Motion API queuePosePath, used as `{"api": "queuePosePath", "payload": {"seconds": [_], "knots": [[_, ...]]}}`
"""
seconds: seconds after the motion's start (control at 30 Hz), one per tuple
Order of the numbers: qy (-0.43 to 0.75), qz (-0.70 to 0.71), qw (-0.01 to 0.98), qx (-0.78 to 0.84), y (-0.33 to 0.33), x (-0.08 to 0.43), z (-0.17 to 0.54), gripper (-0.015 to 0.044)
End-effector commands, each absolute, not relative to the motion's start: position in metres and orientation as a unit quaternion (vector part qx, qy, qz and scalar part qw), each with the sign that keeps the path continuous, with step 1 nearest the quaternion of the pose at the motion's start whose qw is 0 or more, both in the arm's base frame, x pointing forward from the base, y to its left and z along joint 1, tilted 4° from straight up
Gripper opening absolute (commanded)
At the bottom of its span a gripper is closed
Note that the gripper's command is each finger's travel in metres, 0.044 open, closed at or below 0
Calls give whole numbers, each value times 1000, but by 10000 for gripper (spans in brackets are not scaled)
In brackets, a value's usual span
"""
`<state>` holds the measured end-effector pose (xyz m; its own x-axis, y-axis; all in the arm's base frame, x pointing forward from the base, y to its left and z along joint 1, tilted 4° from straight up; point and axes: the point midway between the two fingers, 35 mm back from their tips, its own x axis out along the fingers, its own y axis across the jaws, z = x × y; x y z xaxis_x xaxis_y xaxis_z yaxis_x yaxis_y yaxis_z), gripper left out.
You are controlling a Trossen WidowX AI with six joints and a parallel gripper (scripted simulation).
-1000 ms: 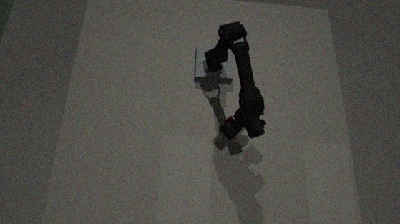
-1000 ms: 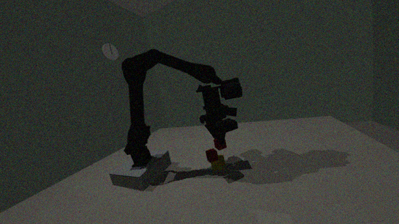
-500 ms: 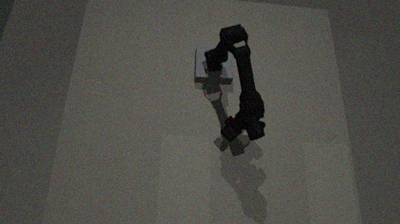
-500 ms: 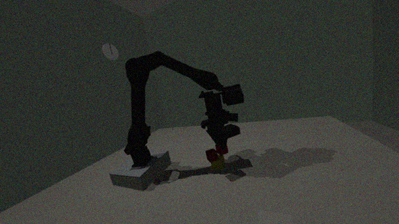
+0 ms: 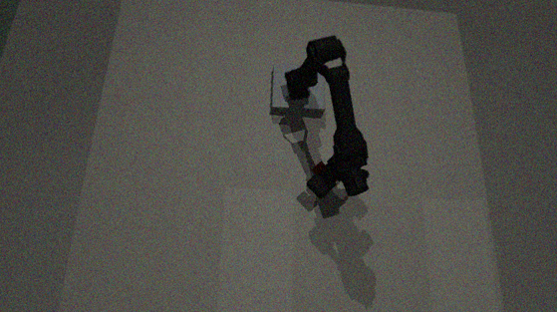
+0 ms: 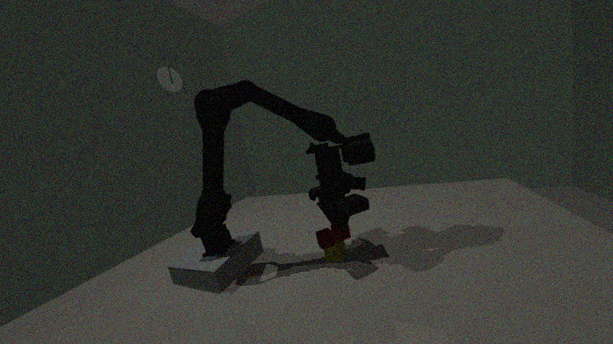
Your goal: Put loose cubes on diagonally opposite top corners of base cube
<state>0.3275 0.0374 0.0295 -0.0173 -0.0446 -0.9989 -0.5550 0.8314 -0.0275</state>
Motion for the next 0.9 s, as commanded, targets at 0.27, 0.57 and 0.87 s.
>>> {"api": "queuePosePath", "payload": {"seconds": [0.27,0.57,0.87], "knots": [[687,192,665,-221,37,327,28,105],[687,192,665,-221,37,327,28,205],[688,192,665,-218,38,327,39,205]]}}
